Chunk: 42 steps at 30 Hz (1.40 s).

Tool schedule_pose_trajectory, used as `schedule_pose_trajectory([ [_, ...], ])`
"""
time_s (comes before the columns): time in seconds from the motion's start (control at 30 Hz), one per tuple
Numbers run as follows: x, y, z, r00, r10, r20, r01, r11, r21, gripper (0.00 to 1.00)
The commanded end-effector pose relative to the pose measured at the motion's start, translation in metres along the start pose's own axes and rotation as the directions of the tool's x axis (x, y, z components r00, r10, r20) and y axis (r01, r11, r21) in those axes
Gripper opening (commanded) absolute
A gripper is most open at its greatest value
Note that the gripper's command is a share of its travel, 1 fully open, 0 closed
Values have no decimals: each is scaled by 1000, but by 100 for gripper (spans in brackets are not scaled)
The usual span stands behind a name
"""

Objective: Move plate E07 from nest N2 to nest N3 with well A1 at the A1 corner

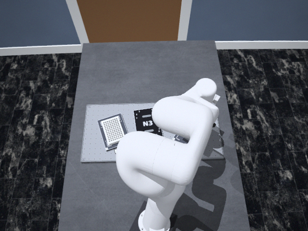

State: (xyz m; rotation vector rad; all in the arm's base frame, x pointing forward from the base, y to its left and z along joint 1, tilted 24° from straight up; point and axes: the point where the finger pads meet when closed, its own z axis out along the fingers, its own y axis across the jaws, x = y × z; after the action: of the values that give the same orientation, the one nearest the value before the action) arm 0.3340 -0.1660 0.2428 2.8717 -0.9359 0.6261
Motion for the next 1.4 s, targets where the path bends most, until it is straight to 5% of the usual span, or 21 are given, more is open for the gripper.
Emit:
schedule_pose_trajectory([
  [0.0, 1, 0, -8, 1000, 0, -4, 0, 1000, 0, 0],
  [0.6, 1, 0, -23, 1000, 0, -4, 0, 1000, 0, 0],
  [0.97, -15, -42, -23, 955, -296, -4, 296, 955, 0, 0],
  [1.37, -36, -99, -23, 765, -644, -3, 644, 765, -1, 0],
])
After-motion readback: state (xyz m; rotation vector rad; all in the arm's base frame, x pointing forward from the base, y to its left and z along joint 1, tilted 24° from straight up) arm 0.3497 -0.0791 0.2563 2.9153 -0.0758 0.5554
